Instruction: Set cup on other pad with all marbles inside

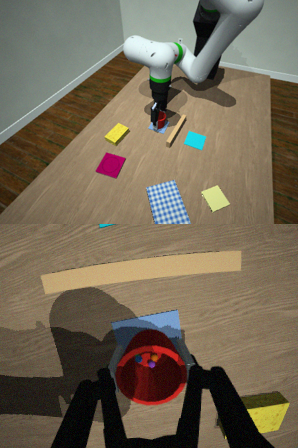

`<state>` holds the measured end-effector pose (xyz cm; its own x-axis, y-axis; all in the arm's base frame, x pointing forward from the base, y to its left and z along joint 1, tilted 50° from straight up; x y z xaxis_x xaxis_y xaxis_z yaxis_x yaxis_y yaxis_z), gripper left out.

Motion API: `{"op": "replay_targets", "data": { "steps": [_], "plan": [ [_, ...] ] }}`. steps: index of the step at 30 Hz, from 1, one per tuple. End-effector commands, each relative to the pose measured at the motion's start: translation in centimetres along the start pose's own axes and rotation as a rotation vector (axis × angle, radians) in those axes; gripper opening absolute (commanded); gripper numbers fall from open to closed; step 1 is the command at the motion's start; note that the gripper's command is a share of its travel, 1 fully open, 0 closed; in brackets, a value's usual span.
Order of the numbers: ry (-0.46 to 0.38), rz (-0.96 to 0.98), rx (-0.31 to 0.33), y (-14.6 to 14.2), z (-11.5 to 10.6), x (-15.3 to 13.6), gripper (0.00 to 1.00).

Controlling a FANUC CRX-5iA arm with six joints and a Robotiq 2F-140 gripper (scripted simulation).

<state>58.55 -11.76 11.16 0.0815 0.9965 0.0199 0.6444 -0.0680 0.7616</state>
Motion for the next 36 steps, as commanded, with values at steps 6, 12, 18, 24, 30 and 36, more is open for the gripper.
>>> {"op": "replay_targets", "data": {
  "steps": [6,12,18,24,30,36],
  "plan": [
    [0.000,0.000,0.000,0.0,0.0,0.0,0.49],
    [0.000,0.000,0.000,0.0,0.0,0.0,0.49],
    [0.000,0.000,0.000,0.0,0.0,0.0,0.49],
    [0.000,0.000,0.000,0.0,-0.2,0.0,0.49],
    [0.000,0.000,0.000,0.0,-1.3,0.0,0.49],
    [0.000,0.000,0.000,0.0,-2.4,0.0,0.49]
  ]
}}
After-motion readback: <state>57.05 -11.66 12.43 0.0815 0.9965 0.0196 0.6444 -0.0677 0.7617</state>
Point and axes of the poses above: the point where the finger pads meet when closed, its own z axis out along the fingers, its own y axis across the jaws, x = y × z, the point moved 6 cm from there along -z, back along the fingers, and after that the axes turned 1 degree about -z, right-handed, at the moved point
